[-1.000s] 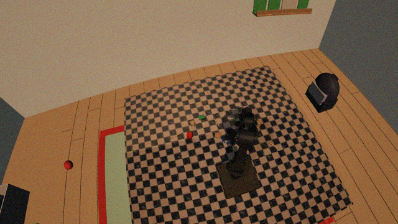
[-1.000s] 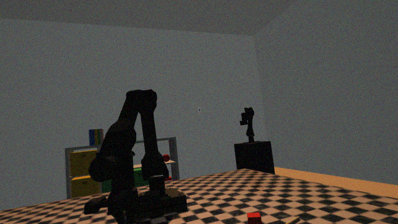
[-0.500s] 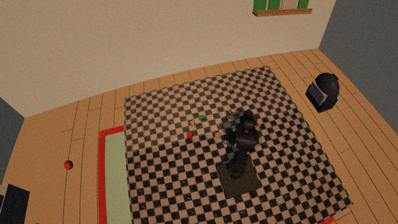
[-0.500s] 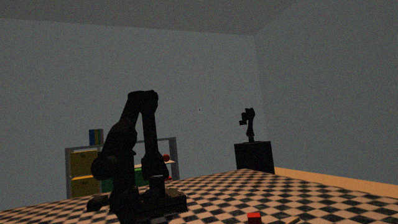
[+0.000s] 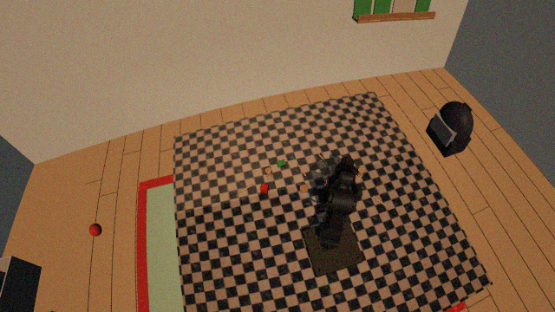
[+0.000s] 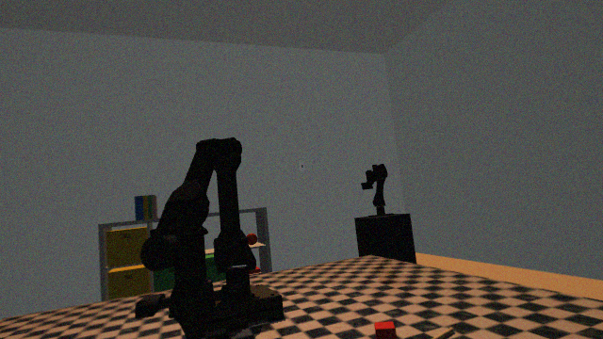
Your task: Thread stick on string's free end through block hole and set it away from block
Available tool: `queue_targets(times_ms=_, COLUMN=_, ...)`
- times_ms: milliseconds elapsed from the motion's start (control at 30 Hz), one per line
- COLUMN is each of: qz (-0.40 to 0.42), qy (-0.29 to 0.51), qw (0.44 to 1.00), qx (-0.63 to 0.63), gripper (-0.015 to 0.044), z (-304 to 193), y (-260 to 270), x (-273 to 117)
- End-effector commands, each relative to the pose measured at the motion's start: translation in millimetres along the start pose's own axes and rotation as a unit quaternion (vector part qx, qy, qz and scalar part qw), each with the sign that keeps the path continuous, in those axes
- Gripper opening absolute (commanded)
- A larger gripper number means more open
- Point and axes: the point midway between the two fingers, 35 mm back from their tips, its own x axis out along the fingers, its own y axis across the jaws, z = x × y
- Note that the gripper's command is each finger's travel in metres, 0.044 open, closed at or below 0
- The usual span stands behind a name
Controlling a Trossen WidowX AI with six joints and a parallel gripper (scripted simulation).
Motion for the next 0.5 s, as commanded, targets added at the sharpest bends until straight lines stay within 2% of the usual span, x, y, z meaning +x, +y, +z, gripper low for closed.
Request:
queue_targets(times_ms=0, qz=0.0, qy=0.001, qw=1.0, qx=-0.013, gripper=0.0, z=-6, y=0, x=0)
queue_targets(times_ms=467, qz=0.0, qy=0.001, qw=0.999, qx=-0.049, gripper=0.0, z=-20, y=2, x=0)
